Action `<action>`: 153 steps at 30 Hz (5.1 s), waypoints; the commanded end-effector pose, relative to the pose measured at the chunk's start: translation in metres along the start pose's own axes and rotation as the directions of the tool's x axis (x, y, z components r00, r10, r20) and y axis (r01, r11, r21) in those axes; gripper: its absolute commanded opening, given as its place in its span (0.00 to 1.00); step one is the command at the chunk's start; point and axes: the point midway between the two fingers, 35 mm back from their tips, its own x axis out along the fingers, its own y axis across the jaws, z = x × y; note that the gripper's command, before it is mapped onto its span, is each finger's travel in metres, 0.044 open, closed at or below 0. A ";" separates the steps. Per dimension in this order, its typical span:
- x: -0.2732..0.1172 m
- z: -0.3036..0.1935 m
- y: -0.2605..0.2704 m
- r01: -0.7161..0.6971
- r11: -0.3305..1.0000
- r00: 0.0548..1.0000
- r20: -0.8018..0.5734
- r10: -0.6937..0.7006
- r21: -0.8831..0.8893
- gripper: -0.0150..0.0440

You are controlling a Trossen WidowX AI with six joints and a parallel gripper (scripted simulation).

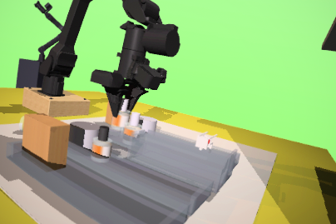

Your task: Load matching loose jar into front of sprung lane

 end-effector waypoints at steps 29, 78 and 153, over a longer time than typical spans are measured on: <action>-0.006 0.014 0.000 -0.001 1.000 0.999 0.037 0.001 0.003 0.25; -0.001 0.019 0.000 -0.001 1.000 0.999 0.038 0.001 0.003 0.25; 0.026 0.016 0.000 -0.001 1.000 0.999 0.037 0.001 0.003 0.25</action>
